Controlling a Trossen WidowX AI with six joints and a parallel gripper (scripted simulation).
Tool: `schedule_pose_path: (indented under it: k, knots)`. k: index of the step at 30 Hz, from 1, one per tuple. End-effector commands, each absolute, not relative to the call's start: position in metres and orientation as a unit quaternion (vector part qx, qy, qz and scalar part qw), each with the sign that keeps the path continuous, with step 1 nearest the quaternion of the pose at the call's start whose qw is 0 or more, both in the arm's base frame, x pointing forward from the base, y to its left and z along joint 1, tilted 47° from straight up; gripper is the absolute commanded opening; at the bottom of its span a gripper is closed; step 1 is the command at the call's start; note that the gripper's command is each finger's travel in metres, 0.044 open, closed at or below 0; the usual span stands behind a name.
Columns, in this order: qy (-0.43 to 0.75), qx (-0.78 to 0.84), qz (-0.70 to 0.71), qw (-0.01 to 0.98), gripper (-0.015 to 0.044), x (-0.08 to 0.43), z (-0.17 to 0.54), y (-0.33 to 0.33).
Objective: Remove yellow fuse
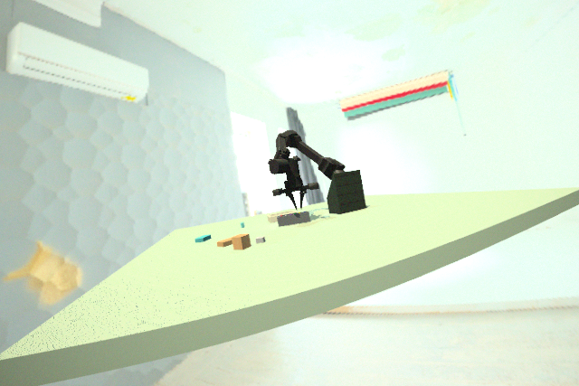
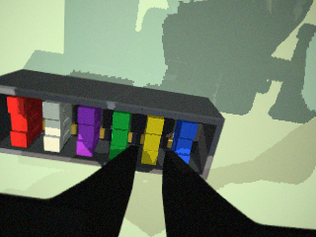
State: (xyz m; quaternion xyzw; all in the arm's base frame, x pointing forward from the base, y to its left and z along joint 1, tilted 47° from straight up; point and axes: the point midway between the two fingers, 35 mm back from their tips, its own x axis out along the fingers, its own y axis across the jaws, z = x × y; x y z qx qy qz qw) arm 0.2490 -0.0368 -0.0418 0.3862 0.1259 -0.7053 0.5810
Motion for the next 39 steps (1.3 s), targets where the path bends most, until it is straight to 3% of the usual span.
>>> schedule_pose_path:
  k: [1, 33, 39]
  knots:
    - [0.126, 0.383, -0.705, 0.584, 0.0069, 0.2483, -0.0441, -0.0403]
    - [0.125, 0.383, -0.705, 0.584, 0.0069, 0.2475, -0.0531, -0.0502]
    - [0.126, 0.385, -0.706, 0.581, 0.0029, 0.2473, -0.0529, -0.0491]
